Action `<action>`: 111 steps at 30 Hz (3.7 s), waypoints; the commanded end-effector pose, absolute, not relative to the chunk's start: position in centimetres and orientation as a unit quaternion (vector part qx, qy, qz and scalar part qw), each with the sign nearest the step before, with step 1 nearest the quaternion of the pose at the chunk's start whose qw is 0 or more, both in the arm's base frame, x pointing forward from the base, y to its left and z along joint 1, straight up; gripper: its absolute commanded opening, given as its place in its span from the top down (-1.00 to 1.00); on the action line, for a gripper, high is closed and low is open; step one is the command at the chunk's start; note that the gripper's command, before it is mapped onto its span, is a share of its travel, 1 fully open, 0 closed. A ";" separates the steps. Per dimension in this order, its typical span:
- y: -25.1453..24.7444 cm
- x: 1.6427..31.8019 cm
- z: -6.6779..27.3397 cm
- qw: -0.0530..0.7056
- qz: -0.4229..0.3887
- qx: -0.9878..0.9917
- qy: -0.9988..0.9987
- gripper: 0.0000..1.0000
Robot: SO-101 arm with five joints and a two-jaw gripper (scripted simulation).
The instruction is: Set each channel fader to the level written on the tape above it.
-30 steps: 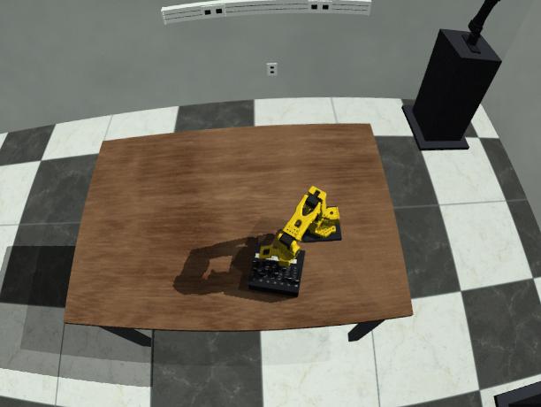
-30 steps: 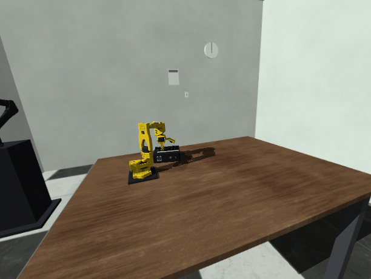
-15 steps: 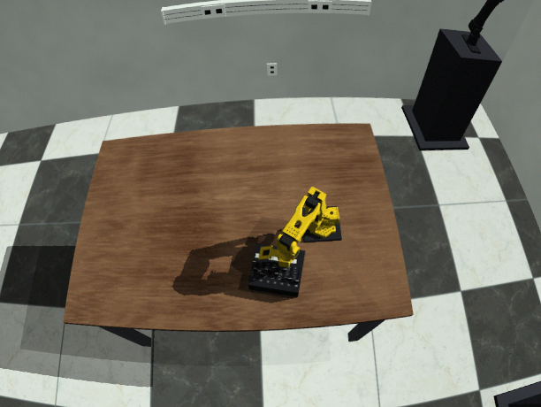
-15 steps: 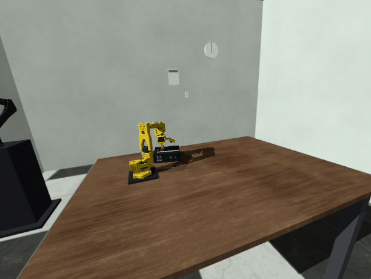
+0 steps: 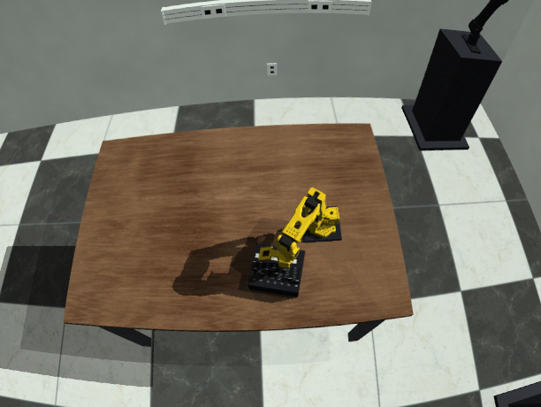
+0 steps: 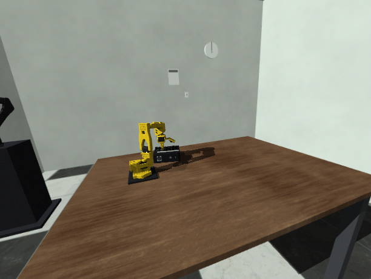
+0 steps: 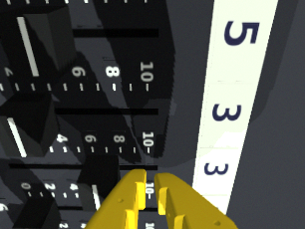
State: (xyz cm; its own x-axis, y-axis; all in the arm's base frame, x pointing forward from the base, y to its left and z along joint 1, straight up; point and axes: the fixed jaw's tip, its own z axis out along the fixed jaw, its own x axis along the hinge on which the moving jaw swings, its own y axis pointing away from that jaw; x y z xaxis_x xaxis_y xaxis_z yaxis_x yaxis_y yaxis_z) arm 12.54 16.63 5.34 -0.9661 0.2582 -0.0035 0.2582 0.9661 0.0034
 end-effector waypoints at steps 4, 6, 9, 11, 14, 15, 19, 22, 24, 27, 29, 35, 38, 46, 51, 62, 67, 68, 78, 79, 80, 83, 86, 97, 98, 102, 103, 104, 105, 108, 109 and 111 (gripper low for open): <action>17.1 12.4 5.3 0.000 0.000 0.126 0.992 1.00; 17.1 12.4 5.3 0.000 0.000 0.126 0.992 1.00; 17.1 12.4 5.3 0.000 0.000 0.126 0.992 1.00; 17.1 12.4 5.3 0.000 0.000 0.126 0.992 1.00; 17.2 12.4 5.3 0.000 0.000 0.126 0.992 1.00; 17.2 12.4 5.3 0.000 0.000 0.126 0.992 1.00; 17.4 12.5 5.3 0.000 0.000 0.126 0.992 1.00; 17.4 12.5 5.3 0.000 0.000 0.126 0.992 1.00; 17.4 12.5 5.3 0.000 0.000 0.126 0.992 1.00; 17.4 12.5 5.3 0.000 0.000 0.126 0.992 1.00; 17.4 12.5 5.3 0.000 0.000 0.126 0.992 1.00; 17.6 12.5 5.3 0.000 0.000 0.126 0.992 1.00; 17.7 12.5 5.3 0.000 0.000 0.126 0.992 1.00; 17.7 12.6 5.3 0.000 0.000 0.126 0.992 1.00; 17.9 12.6 5.3 0.000 0.000 0.126 0.992 1.00; 18.0 12.6 5.3 0.000 0.000 0.126 0.992 1.00; 18.1 12.7 5.3 0.000 0.000 0.126 0.992 1.00; 18.1 12.7 5.3 0.000 0.000 0.126 0.992 1.00; 18.2 12.7 5.3 0.000 0.000 0.126 0.992 1.00; 18.2 12.7 5.3 0.000 0.000 0.126 0.992 1.00; 18.2 12.7 5.3 0.000 0.000 0.126 0.992 1.00; 18.3 12.7 5.3 0.000 0.000 0.125 0.992 1.00; 18.3 12.7 5.3 0.000 0.000 0.125 0.992 1.00; 18.3 12.7 5.3 0.000 0.000 0.125 0.992 1.00; 18.4 12.7 5.3 0.000 0.000 0.125 0.992 1.00; 18.4 12.7 5.3 0.000 0.000 0.124 0.992 1.00; 18.4 12.7 5.3 0.000 0.000 0.124 0.992 1.00; 18.4 12.7 5.3 0.000 0.000 0.124 0.992 1.00; 18.4 12.7 5.3 0.000 0.000 0.124 0.992 1.00; 18.4 12.7 5.3 0.000 0.000 0.124 0.992 1.00; 18.4 12.7 5.3 0.000 0.000 0.124 0.992 1.00; 18.4 12.7 5.3 0.000 0.000 0.124 0.992 1.00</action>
State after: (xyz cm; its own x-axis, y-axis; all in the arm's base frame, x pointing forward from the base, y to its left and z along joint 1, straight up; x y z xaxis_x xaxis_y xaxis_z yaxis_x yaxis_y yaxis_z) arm 12.95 18.15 5.36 -0.9674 0.2533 -0.0035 0.2532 0.9674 0.0045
